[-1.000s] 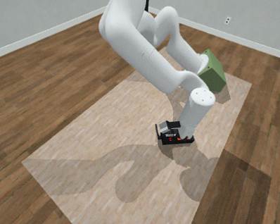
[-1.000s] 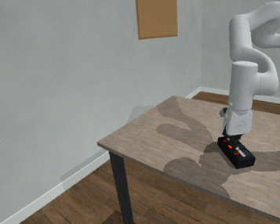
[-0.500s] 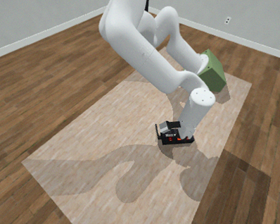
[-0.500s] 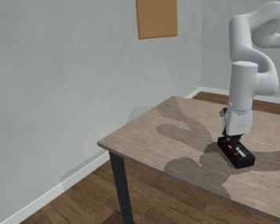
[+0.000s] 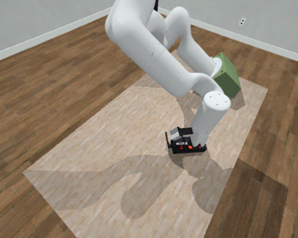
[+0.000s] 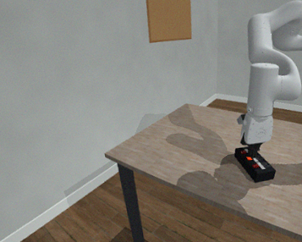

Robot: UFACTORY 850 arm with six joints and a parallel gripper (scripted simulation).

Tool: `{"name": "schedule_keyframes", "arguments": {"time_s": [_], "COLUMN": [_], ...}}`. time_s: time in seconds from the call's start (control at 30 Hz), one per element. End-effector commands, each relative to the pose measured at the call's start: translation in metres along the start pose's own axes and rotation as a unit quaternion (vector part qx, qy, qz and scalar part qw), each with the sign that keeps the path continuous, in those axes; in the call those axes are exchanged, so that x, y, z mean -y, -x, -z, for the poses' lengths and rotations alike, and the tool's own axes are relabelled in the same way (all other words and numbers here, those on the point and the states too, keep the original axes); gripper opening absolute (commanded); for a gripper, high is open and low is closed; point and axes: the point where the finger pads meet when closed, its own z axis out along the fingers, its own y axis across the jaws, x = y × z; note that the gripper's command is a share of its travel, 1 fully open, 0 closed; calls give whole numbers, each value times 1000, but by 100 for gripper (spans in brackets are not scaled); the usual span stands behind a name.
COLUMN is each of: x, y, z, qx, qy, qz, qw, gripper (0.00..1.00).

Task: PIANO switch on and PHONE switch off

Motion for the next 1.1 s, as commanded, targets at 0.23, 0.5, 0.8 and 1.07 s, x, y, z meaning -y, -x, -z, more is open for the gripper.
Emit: {"name": "schedule_keyframes", "arguments": {"time_s": [0.23, 0.5, 0.8, 1.07], "x": [1, 1, 1, 1], "y": [-1, -1, -1, -1], "z": [27, 29, 29, 29], "qx": [-1, -1, -1, -1], "qy": [-1, -1, -1, -1], "qz": [-1, -1, -1, -1], "qw": [1000, 1000, 1000, 1000], "gripper": [0, 0, 0, 100]}}
